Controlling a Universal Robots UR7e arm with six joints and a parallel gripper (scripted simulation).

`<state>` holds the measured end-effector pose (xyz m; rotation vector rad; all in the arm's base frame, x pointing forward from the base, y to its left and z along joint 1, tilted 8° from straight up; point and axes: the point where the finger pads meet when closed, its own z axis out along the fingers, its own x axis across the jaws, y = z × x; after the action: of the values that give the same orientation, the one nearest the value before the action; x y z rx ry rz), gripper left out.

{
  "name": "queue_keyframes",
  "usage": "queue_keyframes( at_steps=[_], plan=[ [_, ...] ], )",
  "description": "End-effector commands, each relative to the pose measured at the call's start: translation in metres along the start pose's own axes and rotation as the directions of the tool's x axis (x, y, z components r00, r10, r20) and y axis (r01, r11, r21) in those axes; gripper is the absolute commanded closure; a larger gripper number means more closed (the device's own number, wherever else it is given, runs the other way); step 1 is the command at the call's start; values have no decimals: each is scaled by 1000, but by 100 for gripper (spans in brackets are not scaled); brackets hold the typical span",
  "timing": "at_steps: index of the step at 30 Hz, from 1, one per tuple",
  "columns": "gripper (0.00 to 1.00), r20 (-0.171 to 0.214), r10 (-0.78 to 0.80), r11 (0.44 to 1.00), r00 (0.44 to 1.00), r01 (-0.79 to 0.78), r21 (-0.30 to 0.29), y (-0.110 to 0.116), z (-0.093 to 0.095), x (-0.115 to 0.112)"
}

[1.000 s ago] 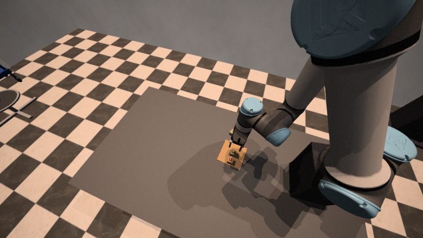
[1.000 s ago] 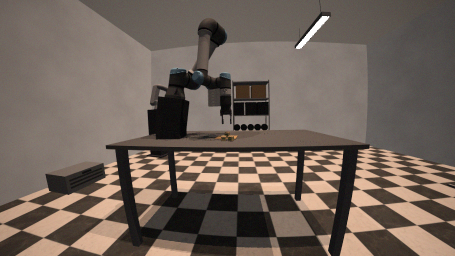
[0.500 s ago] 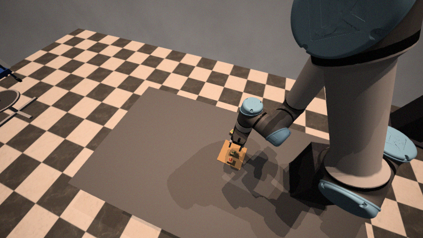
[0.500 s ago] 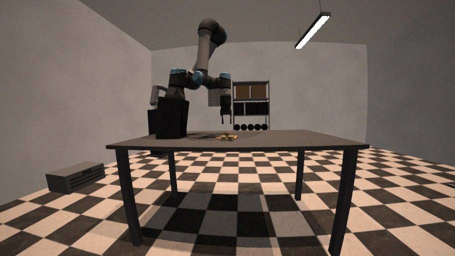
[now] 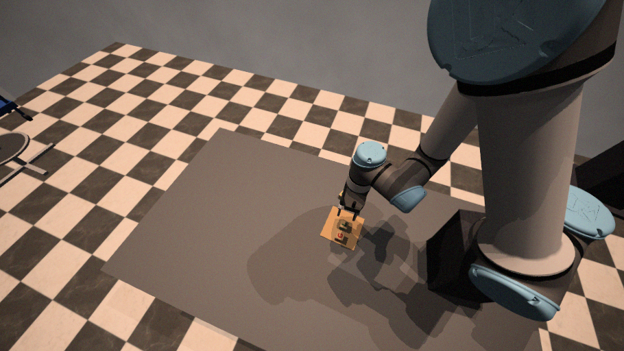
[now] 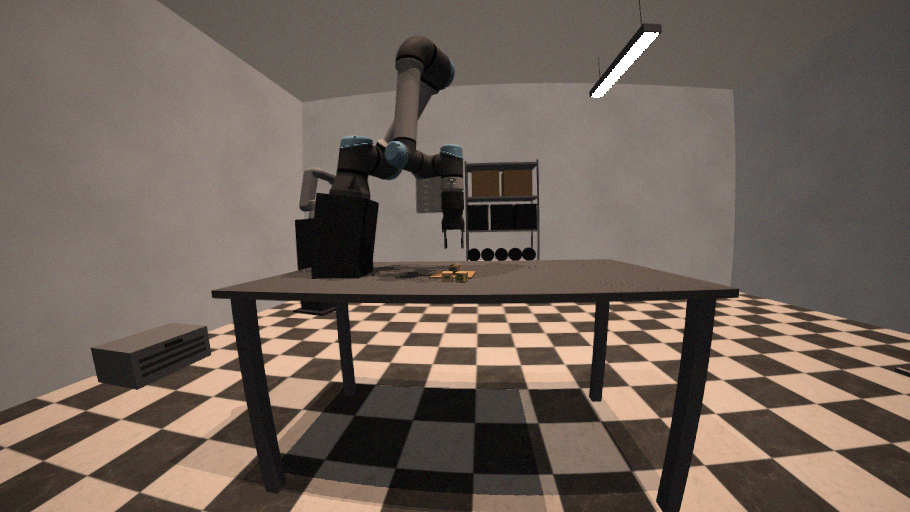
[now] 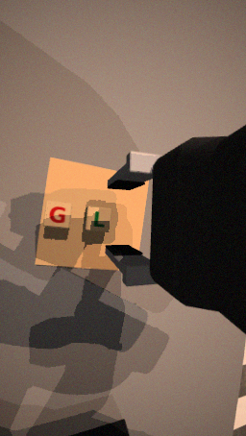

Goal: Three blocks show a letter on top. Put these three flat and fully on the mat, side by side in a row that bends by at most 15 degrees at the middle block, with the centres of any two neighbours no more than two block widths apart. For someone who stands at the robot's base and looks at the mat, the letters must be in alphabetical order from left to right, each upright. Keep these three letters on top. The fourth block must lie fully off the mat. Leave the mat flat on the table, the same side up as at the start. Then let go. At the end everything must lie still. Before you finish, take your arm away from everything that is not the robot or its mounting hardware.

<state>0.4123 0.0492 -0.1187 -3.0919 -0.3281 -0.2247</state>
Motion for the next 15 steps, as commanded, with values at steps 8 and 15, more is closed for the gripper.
queue_keyframes(
  at_steps=[8,15],
  plan=[
    [0,-1,-255,967,967,255,0,24,3,8],
    [0,-1,-402,916,916,402,0,40,4,12]
  ],
)
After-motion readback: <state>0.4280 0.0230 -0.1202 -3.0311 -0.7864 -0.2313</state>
